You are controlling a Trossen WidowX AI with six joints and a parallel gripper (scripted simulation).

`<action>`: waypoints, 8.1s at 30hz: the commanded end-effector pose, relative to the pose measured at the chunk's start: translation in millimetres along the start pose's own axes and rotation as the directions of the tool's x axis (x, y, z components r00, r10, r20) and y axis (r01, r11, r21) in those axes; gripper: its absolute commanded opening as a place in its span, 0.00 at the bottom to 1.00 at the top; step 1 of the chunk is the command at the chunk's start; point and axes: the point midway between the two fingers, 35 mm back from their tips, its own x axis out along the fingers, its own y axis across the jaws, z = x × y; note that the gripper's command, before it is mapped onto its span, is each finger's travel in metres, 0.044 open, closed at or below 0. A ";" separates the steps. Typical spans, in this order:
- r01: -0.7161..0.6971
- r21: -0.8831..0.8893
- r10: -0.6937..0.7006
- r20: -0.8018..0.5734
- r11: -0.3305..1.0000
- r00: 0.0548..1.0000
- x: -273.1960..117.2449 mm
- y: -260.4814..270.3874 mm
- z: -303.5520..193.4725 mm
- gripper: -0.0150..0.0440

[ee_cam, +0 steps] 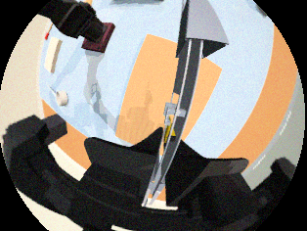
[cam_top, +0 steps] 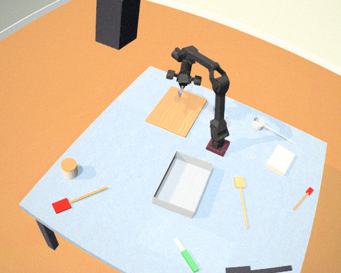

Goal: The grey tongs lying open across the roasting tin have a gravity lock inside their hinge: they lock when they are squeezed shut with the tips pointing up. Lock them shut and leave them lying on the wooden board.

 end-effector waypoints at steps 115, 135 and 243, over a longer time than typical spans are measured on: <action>-0.117 -0.053 0.062 -0.602 0.992 0.796 20.5 -10.6 0.8 0.00; -0.044 -0.035 0.038 -0.149 0.998 0.988 9.7 -2.5 -1.7 0.00; -0.002 -0.013 0.002 0.001 1.000 1.000 112.7 0.1 -0.3 0.53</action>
